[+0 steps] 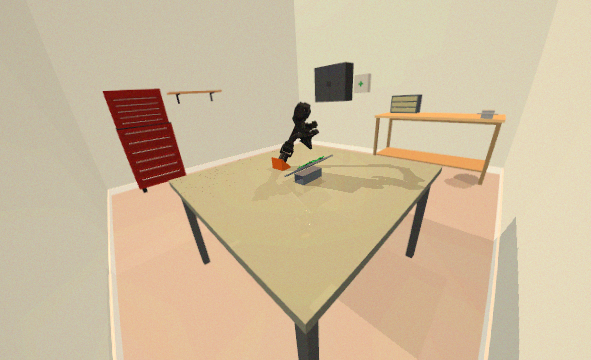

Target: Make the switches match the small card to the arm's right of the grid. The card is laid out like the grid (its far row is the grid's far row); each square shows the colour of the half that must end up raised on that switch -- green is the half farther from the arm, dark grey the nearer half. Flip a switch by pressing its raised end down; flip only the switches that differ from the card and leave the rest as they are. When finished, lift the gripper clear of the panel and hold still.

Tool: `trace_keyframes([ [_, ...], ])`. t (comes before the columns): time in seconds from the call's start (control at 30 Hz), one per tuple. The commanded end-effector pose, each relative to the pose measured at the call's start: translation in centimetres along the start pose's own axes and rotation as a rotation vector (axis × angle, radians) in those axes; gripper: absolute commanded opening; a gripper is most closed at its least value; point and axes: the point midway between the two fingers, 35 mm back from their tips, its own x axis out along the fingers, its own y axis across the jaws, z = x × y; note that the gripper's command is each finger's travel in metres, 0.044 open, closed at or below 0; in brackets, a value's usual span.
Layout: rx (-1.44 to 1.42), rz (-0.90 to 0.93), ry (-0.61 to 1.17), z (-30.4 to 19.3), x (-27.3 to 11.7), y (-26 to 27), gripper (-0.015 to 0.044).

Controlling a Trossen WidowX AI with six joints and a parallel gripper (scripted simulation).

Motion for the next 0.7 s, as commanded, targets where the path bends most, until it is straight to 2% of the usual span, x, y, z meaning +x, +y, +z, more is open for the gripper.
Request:
trace_keyframes([
  [0.0, -0.005, 0.008, 0.006, -2.4, -0.4, 0.7, 0.0],
  [0.13, 0.005, 0.01, 0.009, -6.4, -0.6, 1.5, 0.0],
  [0.67, 0.006, 0.01, 0.009, -6.6, -0.6, 1.6, 0.0],
])
